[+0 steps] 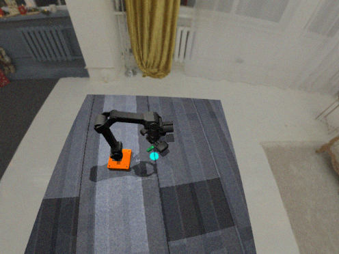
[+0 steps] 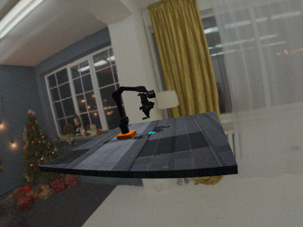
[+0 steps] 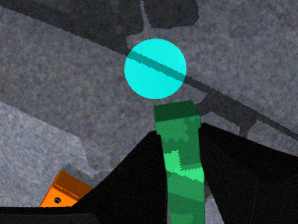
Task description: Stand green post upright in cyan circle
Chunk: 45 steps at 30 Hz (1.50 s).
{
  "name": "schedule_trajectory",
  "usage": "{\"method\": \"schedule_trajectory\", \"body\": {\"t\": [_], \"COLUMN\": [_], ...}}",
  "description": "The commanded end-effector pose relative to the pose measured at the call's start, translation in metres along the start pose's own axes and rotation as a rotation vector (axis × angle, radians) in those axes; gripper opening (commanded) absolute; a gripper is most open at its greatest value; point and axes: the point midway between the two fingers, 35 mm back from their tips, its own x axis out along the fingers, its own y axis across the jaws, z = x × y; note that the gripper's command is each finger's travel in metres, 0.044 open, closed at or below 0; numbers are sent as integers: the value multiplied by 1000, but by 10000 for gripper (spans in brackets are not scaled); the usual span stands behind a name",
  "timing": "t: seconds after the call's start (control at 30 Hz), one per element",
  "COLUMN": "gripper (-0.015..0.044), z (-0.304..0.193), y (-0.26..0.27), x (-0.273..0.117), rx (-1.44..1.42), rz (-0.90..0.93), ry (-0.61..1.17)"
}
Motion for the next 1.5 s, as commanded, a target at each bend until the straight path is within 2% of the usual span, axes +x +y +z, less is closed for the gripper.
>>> {"method": "schedule_trajectory", "body": {"t": [0.0, 1.47], "gripper": [23, 23], "z": [-1, 10], "y": [2, -7], "x": [2, 25], "rx": [-9, 111], "rz": [9, 113], "ry": [-5, -320]}}
